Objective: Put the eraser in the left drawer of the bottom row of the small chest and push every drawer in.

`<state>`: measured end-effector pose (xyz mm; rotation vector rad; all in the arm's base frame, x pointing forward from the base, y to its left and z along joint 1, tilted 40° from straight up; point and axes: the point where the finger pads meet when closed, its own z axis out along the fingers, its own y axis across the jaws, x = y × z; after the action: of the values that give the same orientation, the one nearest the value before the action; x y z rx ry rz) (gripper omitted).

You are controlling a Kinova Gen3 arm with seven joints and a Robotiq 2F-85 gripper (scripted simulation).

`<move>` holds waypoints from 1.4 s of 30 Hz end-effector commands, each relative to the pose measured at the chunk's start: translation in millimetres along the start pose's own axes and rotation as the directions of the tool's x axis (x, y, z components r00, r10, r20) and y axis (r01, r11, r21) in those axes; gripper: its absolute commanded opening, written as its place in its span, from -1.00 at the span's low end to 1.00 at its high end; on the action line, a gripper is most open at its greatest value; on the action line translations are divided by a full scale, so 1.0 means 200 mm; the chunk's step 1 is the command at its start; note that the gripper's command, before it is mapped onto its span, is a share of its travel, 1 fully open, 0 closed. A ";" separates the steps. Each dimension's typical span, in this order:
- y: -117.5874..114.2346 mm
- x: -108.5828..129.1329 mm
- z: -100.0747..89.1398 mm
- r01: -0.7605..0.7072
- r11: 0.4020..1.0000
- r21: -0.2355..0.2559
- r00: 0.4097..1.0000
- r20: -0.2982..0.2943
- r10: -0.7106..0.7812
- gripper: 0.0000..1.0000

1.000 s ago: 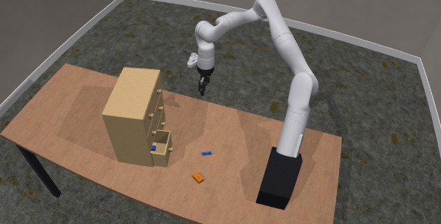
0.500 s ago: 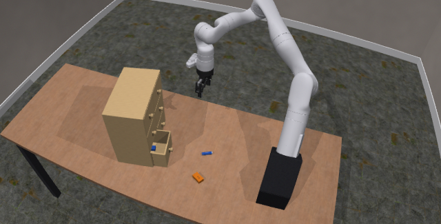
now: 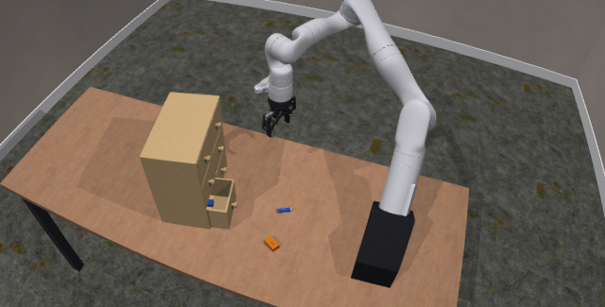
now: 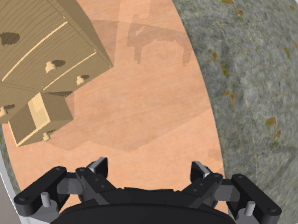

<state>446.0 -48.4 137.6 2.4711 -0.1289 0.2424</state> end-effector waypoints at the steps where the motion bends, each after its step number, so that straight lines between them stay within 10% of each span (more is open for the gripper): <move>1: -0.07 -0.03 -0.01 -0.055 0.998 0.010 0.998 0.002 0.055 1.00; 27: -0.32 -0.24 -0.05 -0.579 0.815 0.017 0.815 0.034 0.578 1.00; 42: -0.46 -0.39 -0.09 -0.871 0.492 0.001 0.492 0.041 0.870 1.00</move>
<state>388.3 29.0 85.5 2.2169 -1.3802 0.6121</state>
